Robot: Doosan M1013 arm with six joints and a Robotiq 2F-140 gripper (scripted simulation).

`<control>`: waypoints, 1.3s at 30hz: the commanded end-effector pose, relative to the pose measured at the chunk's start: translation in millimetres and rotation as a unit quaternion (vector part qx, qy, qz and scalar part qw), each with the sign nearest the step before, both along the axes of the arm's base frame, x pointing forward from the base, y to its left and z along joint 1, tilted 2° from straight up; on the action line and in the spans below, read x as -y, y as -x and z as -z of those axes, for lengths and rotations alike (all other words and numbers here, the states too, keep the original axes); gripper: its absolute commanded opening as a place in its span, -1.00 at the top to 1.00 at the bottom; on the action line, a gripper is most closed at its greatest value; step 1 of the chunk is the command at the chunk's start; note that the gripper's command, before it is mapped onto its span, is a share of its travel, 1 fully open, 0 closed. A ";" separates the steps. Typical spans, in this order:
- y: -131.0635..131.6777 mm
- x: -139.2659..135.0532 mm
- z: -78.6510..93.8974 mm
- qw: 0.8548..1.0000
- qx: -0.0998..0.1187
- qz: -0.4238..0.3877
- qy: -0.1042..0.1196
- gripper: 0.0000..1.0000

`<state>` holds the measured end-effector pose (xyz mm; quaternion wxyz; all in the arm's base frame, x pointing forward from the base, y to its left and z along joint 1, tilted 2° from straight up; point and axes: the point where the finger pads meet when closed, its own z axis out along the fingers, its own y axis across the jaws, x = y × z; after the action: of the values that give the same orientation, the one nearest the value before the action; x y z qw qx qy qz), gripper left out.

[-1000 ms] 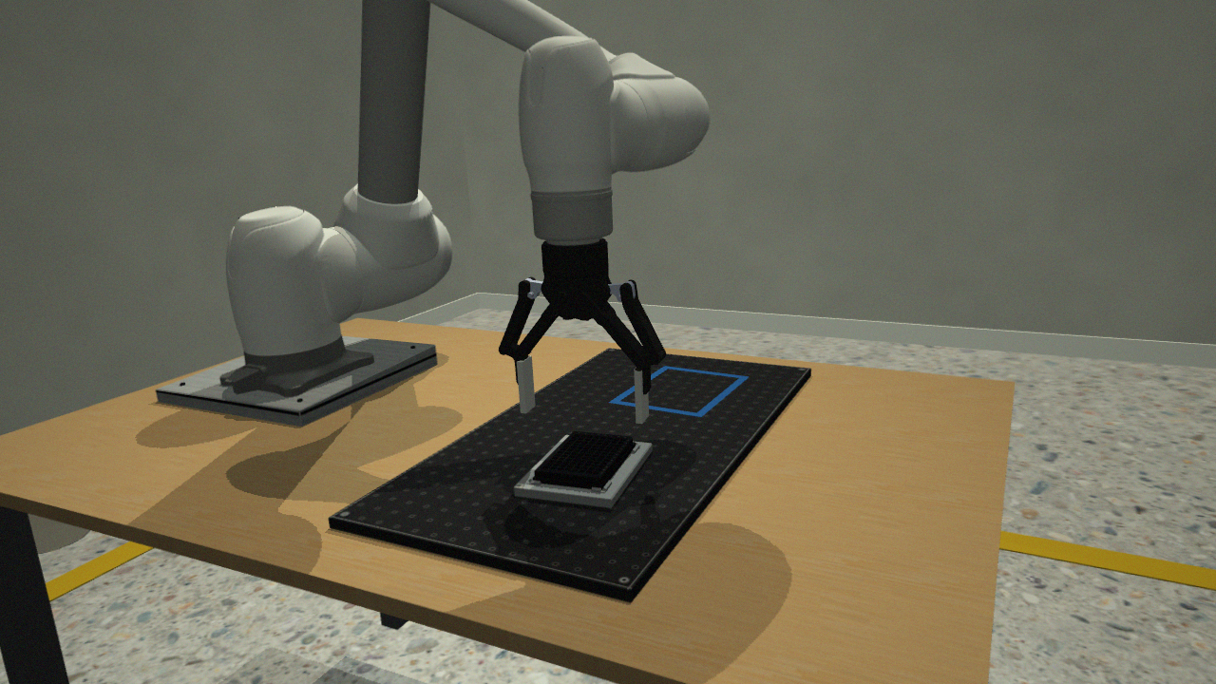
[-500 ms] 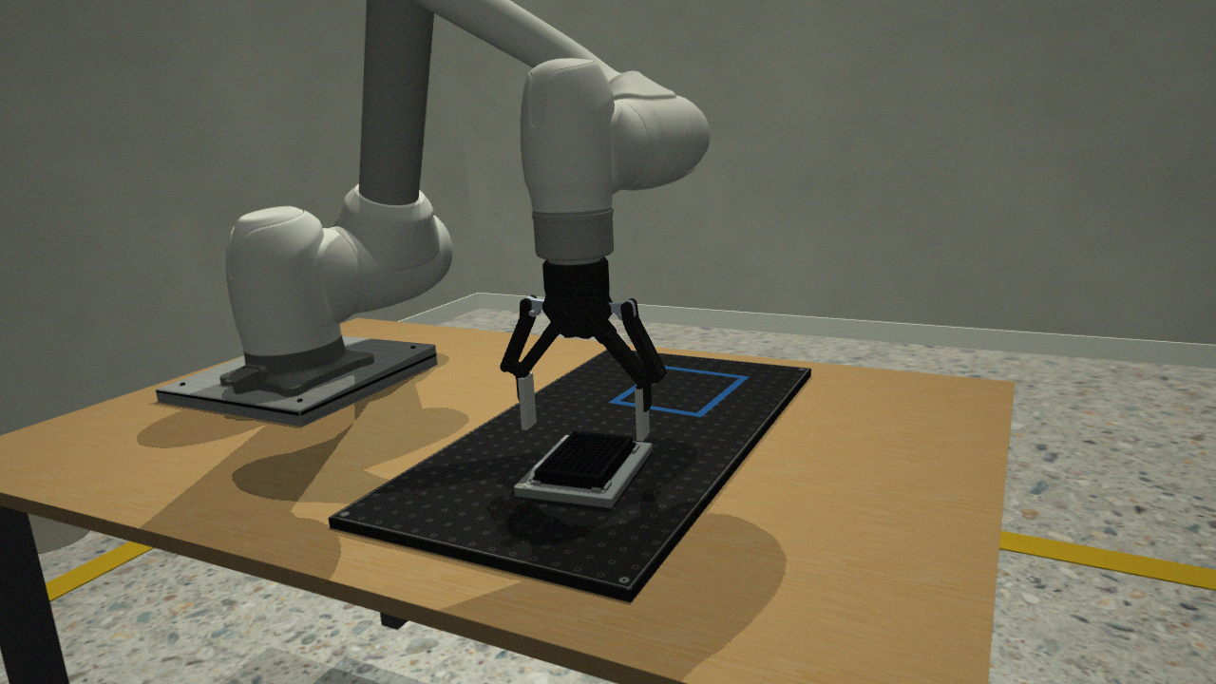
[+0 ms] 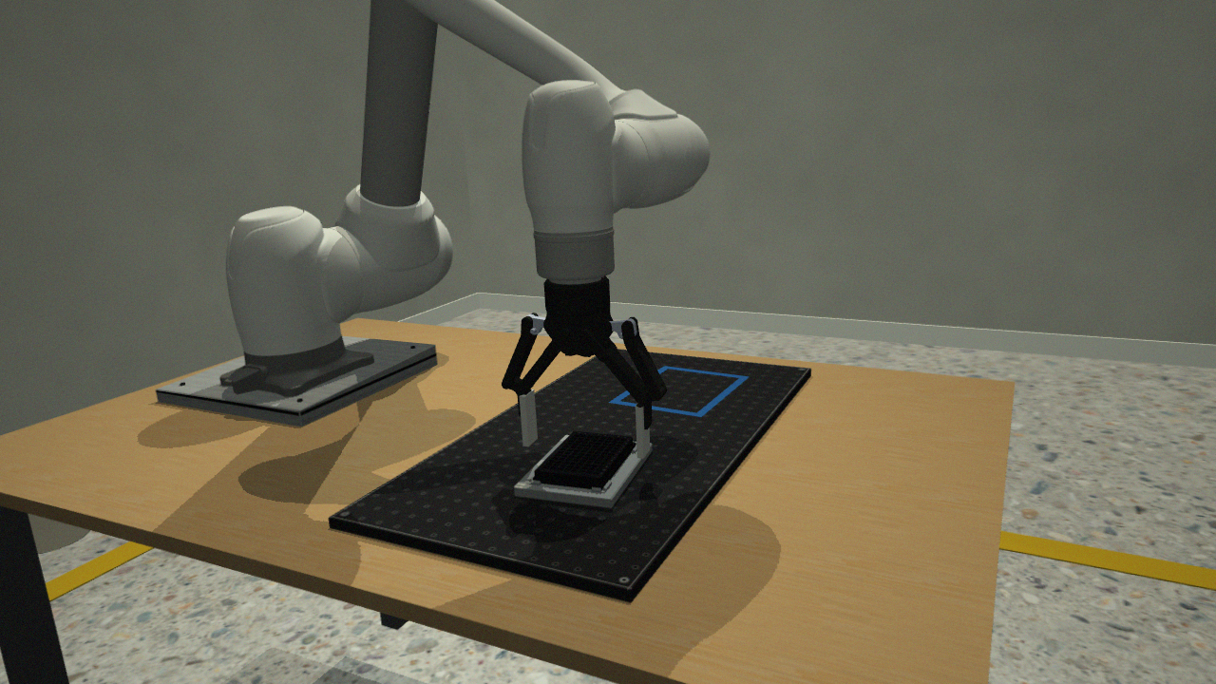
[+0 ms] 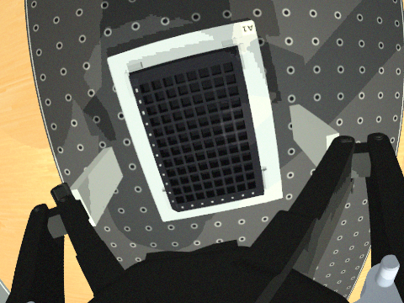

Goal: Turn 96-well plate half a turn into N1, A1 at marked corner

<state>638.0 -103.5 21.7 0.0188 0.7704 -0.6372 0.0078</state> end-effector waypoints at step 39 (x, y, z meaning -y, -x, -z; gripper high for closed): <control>0.0 0.1 2.7 1.000 0.000 0.000 0.000 1.00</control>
<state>638.0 -103.6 19.1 0.0187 0.7704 -0.6372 0.0079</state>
